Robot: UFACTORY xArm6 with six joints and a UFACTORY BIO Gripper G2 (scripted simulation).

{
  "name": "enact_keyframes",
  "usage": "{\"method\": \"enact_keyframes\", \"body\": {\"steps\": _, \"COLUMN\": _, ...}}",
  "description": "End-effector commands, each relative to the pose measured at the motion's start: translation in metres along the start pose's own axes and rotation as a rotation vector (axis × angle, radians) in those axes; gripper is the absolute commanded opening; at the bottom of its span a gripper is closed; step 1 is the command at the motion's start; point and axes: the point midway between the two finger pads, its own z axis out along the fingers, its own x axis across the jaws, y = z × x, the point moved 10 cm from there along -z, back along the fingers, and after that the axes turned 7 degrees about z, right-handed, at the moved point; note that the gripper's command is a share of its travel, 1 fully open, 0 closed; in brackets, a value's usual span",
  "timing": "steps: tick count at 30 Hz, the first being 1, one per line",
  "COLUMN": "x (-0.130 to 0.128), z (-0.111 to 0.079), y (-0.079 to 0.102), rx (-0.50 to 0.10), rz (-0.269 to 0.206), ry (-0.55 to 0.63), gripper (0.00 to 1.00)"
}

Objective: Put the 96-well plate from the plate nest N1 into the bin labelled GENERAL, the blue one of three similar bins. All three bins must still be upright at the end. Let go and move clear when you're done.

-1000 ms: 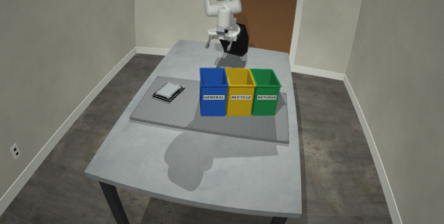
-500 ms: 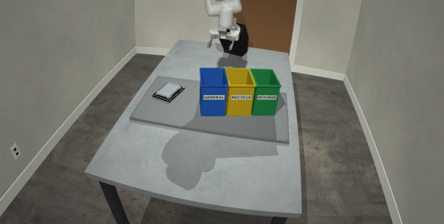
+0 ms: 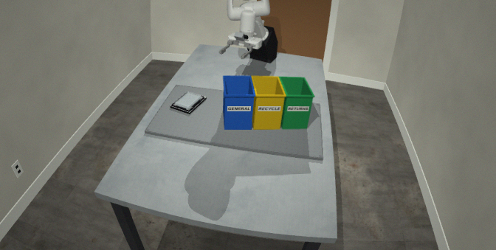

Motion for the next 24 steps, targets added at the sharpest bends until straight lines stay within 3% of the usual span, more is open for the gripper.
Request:
{"method": "enact_keyframes", "body": {"steps": 1, "x": -0.020, "z": 0.013, "y": -0.003, "rx": -0.003, "rz": 0.006, "ry": 0.003, "gripper": 0.37}}
{"method": "enact_keyframes", "body": {"steps": 24, "x": -0.113, "z": 0.061, "y": -0.016, "rx": -0.003, "rz": 0.005, "ry": 0.003, "gripper": 0.37}}
